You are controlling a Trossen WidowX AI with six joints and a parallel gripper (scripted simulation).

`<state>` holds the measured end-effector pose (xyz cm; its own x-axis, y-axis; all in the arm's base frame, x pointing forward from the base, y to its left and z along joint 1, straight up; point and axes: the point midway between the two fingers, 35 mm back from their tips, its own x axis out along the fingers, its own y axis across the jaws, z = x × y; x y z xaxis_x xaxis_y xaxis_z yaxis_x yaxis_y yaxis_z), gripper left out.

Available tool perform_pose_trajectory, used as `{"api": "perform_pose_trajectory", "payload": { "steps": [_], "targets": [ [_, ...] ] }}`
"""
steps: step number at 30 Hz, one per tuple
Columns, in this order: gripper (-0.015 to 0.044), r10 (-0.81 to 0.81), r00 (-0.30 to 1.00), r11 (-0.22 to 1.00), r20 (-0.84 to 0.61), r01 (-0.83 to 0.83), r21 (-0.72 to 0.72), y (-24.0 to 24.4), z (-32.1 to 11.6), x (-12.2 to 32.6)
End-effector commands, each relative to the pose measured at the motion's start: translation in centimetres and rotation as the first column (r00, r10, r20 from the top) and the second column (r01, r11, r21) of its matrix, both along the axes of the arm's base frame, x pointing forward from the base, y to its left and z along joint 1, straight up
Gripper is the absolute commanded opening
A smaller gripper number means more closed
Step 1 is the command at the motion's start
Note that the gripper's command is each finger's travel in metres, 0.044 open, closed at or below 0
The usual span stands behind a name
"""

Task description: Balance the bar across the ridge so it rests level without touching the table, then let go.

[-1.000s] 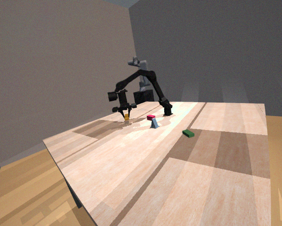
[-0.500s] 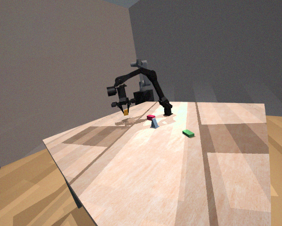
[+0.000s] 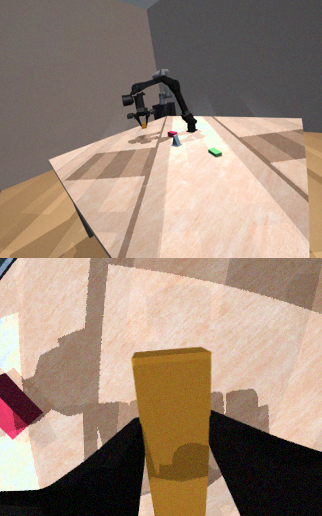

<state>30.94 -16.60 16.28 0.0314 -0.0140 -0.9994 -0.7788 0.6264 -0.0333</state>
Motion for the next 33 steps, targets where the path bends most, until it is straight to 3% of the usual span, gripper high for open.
{"api": "perform_pose_trajectory", "payload": {
  "steps": [1,33],
  "targets": [
    [0.0000,0.033,0.999,0.999,0.002,-0.033,-0.003,1.5,0.2,0.3],
    [0.0000,0.327,0.945,0.945,0.000,-0.327,0.000,14.1,0.2,0.9]
  ]
}}
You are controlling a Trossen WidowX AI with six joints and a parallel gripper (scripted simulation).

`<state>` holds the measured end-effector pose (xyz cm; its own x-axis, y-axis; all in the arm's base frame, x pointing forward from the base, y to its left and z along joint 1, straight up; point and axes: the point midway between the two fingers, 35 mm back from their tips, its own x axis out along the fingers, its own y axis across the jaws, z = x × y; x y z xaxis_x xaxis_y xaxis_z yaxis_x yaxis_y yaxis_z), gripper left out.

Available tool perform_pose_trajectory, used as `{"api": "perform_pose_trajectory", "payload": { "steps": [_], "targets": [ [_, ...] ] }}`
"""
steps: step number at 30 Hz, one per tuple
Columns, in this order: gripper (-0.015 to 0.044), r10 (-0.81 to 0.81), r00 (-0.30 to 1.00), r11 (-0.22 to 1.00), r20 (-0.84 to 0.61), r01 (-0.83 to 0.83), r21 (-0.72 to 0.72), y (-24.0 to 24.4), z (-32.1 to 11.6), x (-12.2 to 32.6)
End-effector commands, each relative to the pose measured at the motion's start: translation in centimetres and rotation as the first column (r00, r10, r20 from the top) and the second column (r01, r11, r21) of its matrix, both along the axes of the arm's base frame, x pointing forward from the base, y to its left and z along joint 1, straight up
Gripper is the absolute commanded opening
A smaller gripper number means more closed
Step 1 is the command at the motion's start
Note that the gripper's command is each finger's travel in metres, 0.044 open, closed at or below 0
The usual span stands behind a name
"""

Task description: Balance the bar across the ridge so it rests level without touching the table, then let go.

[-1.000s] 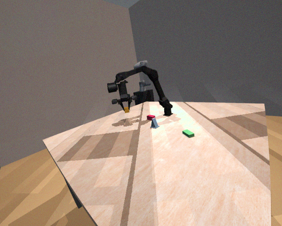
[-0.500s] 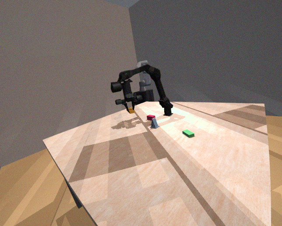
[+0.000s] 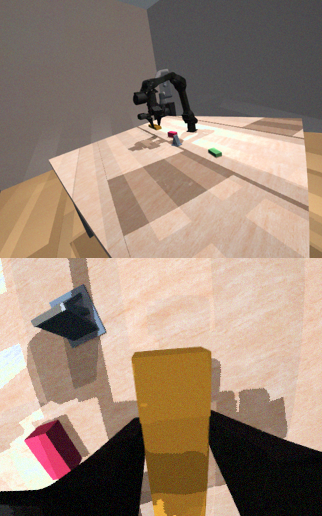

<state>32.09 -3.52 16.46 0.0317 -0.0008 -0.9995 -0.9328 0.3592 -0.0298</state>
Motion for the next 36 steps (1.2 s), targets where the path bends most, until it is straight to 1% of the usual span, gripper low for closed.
{"api": "perform_pose_trajectory", "payload": {
  "steps": [1,24,31,36],
  "targets": [
    [0.0000,0.033,0.999,0.999,0.003,-0.033,-0.003,1.5,0.1,-0.3],
    [0.0000,0.249,0.968,0.968,0.001,-0.249,0.000,9.9,-0.1,-3.5],
    [0.0000,0.304,0.953,0.953,0.000,-0.304,0.001,11.9,-0.2,-5.1],
    [0.0000,0.308,0.952,0.952,0.000,-0.308,0.001,12.0,-0.5,-5.2]
  ]
}}
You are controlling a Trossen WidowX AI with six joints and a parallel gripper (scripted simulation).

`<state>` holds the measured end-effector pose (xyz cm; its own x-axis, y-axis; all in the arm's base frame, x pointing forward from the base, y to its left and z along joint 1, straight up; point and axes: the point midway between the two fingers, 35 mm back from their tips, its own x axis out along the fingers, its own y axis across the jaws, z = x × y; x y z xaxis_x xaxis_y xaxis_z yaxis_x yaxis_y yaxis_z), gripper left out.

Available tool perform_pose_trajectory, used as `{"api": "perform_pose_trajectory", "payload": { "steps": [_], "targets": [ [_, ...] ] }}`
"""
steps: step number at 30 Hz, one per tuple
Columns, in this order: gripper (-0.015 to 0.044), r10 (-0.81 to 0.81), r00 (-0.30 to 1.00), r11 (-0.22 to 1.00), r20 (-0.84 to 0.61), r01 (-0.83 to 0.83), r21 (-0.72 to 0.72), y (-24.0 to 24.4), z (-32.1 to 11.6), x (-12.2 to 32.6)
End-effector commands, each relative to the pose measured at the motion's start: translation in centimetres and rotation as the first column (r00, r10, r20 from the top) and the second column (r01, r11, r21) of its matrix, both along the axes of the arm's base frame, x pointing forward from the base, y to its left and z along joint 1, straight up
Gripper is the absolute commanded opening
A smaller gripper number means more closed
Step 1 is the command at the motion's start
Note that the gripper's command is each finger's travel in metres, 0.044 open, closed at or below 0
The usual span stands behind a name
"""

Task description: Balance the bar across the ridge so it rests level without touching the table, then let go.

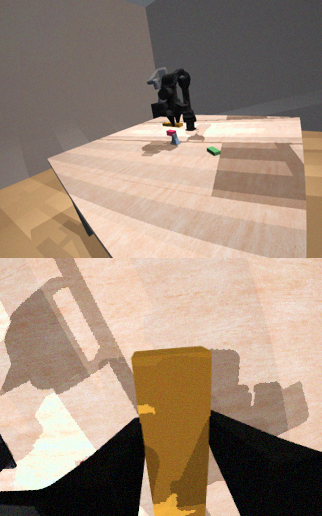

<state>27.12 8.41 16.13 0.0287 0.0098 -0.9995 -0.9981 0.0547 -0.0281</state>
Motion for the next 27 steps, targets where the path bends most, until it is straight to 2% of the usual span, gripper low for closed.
{"api": "perform_pose_trajectory", "payload": {
  "steps": [1,27],
  "targets": [
    [0.0000,0.000,1.000,1.000,0.001,0.000,0.000,0.1,-0.3,-0.2],
    [0.0000,0.001,1.000,1.000,0.001,-0.001,0.000,0.1,-4.3,-0.2]
  ]
}}
